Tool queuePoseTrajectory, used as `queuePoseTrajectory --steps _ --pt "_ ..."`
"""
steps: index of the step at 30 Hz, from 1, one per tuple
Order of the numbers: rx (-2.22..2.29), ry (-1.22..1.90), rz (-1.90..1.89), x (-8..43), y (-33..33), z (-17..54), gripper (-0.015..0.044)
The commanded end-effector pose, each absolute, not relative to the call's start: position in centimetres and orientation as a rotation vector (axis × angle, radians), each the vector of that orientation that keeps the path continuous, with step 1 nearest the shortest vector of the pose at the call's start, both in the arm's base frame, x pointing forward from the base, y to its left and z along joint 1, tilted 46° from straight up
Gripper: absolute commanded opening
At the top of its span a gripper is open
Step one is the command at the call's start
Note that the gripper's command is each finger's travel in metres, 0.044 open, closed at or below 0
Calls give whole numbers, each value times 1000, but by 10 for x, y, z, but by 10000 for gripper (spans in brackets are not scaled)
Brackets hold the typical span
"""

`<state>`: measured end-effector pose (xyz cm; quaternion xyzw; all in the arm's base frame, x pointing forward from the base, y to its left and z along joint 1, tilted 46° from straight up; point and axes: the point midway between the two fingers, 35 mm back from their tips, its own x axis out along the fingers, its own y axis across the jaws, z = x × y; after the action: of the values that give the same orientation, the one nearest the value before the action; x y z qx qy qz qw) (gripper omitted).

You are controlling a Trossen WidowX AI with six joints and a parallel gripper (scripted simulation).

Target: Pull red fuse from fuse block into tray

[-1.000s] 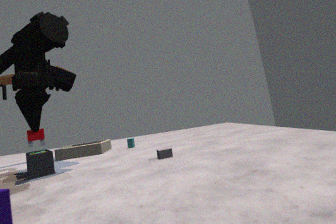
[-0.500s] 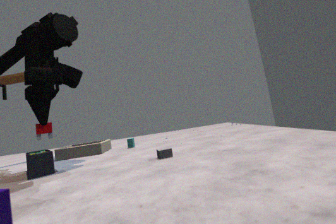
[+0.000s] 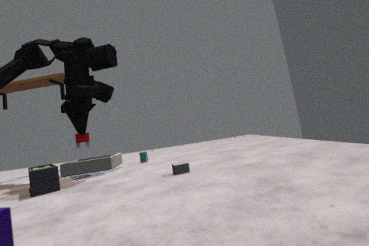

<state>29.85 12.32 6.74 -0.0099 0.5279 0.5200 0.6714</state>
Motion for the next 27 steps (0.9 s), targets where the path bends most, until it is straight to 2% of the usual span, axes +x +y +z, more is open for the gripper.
queuePoseTrajectory --steps 1,7,27 --pt "-12 1179 1179 289 149 96 0" --pt "0 1173 1192 276 171 121 0" --pt "0 1173 1192 274 187 106 0"
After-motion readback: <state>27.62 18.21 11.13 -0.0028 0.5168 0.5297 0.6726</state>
